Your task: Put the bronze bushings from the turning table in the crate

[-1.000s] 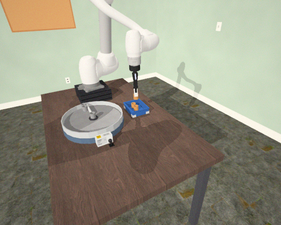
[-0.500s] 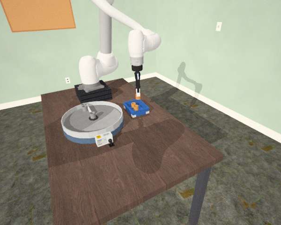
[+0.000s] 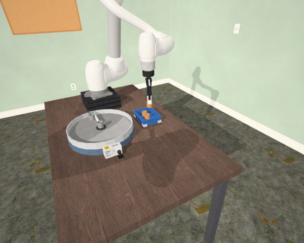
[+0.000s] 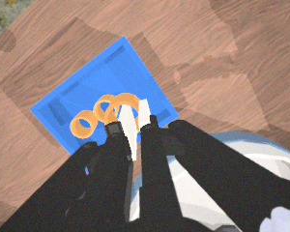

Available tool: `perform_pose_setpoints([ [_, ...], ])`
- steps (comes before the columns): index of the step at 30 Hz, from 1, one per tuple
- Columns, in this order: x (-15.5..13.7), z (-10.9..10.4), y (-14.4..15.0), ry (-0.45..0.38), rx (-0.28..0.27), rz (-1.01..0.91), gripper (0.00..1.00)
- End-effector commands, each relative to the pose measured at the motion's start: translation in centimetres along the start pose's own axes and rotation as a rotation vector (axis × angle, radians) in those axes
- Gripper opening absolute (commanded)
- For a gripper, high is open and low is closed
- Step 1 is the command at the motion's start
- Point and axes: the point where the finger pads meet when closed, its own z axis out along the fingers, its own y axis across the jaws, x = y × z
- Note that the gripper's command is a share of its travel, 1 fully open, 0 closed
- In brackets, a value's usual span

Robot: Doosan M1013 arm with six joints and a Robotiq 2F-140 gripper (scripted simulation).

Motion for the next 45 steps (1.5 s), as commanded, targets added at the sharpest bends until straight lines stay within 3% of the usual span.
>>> perform_pose_setpoints([
  [1, 0.0, 0.0, 0.0, 0.000, 0.000, 0.000, 0.00],
  [20, 0.0, 0.6, 0.0, 0.000, 0.000, 0.000, 0.00],
  [33, 0.0, 7.0, 0.0, 0.000, 0.000, 0.000, 0.00],
  [45, 0.0, 7.5, 0.0, 0.000, 0.000, 0.000, 0.00],
])
